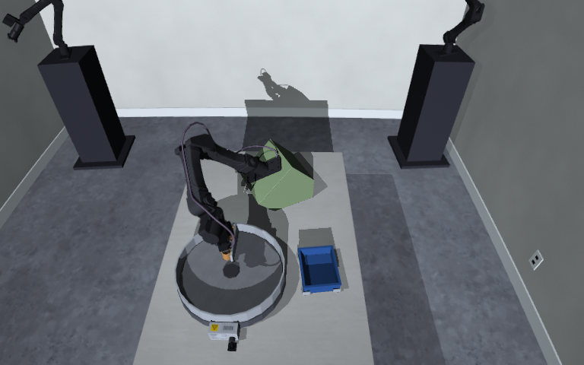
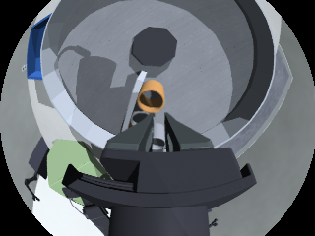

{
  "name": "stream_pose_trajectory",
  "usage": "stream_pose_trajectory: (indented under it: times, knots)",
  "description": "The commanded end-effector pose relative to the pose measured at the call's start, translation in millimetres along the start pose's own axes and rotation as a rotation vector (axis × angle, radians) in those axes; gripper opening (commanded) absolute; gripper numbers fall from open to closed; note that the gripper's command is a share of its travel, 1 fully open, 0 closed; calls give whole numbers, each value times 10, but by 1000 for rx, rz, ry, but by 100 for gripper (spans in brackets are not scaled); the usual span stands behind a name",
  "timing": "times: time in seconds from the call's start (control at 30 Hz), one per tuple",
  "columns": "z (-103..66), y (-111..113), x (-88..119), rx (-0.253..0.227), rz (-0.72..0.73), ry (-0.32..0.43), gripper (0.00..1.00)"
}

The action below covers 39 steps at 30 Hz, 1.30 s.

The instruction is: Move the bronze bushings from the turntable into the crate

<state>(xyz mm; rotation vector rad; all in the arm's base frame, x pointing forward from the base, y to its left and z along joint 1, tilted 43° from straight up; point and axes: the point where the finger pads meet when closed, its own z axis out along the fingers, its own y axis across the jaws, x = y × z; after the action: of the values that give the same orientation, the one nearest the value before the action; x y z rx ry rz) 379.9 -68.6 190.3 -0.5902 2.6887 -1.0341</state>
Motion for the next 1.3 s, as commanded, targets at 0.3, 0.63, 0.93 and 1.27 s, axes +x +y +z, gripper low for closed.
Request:
stream_pose_trajectory:
  times: [0.3,0.63,0.93,1.27]
  knots:
    - [-245,-105,-83,13,8,-62,15]
    - [-245,-105,-83,13,8,-62,15]
    - [-245,-107,-85,13,7,-63,15]
    - [-188,-87,-128,3,-6,-49,15]
